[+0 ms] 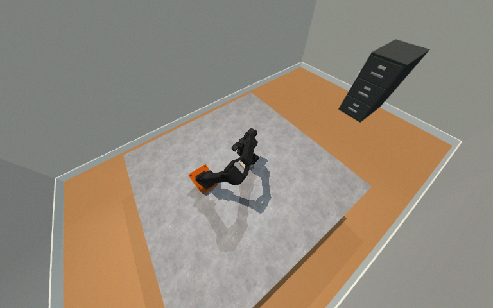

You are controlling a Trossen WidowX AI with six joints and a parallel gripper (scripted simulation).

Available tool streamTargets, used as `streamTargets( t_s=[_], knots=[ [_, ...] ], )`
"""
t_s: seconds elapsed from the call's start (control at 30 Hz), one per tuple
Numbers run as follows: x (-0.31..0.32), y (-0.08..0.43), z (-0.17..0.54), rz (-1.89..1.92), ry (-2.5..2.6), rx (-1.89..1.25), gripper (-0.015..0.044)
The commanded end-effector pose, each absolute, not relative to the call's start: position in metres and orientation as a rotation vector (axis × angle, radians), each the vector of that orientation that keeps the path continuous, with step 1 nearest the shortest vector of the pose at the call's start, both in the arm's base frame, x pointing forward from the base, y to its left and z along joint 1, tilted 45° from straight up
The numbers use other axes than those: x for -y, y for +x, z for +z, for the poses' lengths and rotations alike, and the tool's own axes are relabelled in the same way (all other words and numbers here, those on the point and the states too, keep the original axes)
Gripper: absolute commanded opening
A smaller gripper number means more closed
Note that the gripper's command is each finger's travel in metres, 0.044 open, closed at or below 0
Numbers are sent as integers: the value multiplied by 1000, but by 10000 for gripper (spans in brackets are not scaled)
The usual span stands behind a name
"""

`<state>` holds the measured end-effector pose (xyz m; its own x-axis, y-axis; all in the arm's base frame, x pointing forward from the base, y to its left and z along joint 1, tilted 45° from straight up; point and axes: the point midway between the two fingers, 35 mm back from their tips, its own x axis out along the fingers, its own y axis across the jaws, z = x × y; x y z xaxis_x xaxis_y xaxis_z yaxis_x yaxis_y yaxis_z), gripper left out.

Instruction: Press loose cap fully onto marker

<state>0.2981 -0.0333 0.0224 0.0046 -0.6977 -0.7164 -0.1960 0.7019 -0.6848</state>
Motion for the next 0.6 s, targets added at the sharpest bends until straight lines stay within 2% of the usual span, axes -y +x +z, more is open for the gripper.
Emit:
streamTargets(
  t_s=[0.0, 0.07, 0.57],
  knots=[
    [34, 298, 22, -460, -764, -1549, 0],
    [34, 298, 22, -460, -764, -1549, 0],
    [34, 298, 22, -459, -757, -1551, 394]
  ],
)
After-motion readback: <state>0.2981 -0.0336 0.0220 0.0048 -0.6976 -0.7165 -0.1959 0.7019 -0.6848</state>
